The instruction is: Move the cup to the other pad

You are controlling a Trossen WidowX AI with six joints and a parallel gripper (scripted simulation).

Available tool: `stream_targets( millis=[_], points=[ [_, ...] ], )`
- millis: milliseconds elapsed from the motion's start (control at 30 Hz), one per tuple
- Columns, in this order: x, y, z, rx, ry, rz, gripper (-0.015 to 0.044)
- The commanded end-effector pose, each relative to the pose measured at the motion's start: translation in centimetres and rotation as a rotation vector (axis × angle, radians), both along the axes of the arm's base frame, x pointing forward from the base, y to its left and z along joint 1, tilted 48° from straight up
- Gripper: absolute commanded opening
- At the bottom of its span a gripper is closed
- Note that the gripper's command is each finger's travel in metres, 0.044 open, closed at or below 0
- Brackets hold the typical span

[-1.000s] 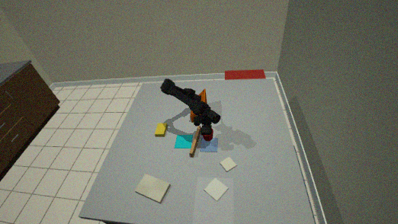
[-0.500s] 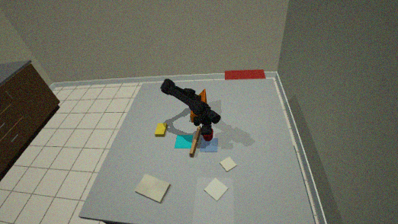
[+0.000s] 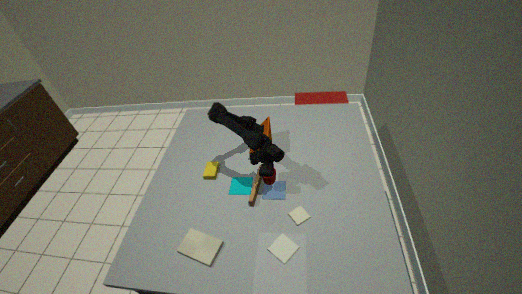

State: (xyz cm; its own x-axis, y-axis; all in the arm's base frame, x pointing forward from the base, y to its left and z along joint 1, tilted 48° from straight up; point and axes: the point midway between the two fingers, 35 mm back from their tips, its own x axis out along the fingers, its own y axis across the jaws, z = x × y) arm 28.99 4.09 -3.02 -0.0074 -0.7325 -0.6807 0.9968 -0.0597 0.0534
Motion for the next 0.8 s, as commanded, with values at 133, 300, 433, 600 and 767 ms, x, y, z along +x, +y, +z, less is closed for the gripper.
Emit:
stream_targets(
  millis=[133,300,433,600,767],
  points=[
    [-0.4,-1.2,1.2,-0.006,0.011,0.000,0.0000],
    [-0.6,-1.8,1.9,-0.007,0.010,-0.001,0.0000],
    [-0.7,-2.3,2.6,-0.007,0.010,-0.001,0.0000],
    [-0.8,-2.9,3.3,-0.007,0.010,-0.001,0.0000],
    [-1.0,-3.5,4.1,-0.007,0.011,-0.001,0.0000]
  ],
)
